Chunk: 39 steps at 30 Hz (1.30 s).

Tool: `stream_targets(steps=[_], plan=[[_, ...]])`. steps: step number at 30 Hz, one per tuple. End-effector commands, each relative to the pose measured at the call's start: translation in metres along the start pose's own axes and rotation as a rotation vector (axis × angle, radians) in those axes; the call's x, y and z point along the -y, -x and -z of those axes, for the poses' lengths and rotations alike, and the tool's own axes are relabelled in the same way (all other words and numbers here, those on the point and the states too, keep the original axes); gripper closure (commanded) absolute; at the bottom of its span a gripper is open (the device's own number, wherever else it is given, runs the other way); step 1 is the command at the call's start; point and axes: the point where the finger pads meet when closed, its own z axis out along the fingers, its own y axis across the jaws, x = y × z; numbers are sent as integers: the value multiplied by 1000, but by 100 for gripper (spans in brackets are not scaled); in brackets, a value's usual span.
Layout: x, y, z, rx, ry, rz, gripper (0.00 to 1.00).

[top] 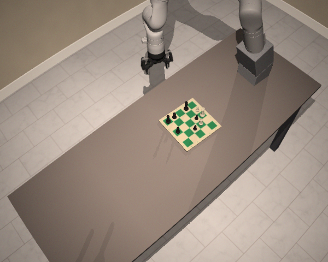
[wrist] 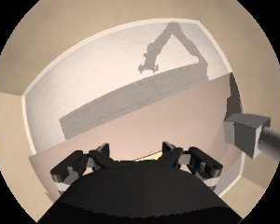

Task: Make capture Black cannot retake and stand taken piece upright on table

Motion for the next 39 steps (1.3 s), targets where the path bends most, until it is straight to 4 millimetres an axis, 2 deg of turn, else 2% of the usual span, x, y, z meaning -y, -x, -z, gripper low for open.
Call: stream_targets(steps=[1,25,34,39], plan=[[0,0,1,-1,-1,0,0],[0,-1,-1,1,5,-24,0],[-3,-7,-8,7,34,-139,0],[-6,-13,-18,15,74,-294,0]])
